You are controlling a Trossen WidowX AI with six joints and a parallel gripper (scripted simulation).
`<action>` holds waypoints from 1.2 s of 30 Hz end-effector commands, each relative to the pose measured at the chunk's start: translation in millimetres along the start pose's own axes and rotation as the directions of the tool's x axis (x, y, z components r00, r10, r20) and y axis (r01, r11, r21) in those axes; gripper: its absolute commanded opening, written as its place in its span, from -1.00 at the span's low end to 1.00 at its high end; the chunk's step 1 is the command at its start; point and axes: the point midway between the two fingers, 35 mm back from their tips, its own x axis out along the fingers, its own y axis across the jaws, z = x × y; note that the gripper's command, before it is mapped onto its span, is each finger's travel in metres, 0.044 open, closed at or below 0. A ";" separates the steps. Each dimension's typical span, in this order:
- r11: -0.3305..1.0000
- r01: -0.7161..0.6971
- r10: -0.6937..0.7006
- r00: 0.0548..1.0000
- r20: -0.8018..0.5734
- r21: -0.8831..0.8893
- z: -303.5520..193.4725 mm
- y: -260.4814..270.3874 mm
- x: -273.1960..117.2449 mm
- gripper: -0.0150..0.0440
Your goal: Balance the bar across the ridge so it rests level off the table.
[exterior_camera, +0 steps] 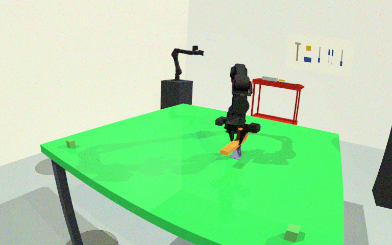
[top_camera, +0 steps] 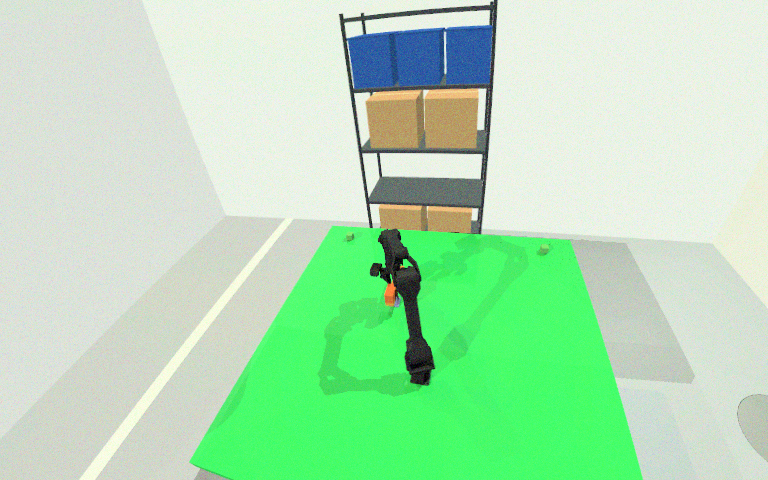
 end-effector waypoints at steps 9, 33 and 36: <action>1.000 0.000 0.000 1.000 0.000 0.000 0.0 0.0 0.1 -0.05; 1.000 0.000 0.000 1.000 0.000 0.000 0.0 0.0 0.1 0.08; 1.000 0.000 0.000 1.000 0.000 0.000 0.0 0.0 0.1 0.08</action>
